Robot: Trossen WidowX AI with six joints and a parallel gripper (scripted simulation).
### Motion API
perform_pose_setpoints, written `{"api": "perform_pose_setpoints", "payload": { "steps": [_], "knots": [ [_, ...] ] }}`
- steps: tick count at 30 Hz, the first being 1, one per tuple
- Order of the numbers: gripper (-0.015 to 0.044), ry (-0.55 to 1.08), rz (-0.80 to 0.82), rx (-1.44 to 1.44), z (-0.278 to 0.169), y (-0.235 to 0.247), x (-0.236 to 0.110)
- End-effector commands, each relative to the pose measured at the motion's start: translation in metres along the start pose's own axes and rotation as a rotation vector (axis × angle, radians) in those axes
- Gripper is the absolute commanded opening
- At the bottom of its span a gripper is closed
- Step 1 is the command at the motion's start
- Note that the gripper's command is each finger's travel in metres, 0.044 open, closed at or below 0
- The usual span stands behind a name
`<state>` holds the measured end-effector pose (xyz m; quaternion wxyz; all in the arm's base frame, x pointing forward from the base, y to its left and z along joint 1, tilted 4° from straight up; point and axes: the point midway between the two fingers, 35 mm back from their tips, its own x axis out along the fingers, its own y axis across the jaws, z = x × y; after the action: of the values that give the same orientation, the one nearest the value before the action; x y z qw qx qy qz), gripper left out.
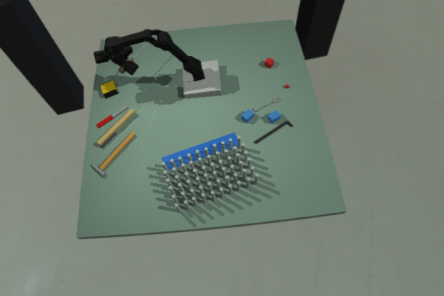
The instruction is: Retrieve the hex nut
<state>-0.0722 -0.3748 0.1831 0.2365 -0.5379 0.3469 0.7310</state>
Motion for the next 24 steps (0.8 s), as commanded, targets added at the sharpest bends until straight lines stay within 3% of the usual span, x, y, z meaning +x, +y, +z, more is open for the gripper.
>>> {"api": "perform_pose_setpoints", "payload": {
  "steps": [1,24],
  "knots": [
    [0.0,0.032,0.001,-0.111,-0.009,-0.014,-0.01],
    [0.0,0.207,0.025,-0.878,-0.052,-0.109,-0.05]
  ]
}}
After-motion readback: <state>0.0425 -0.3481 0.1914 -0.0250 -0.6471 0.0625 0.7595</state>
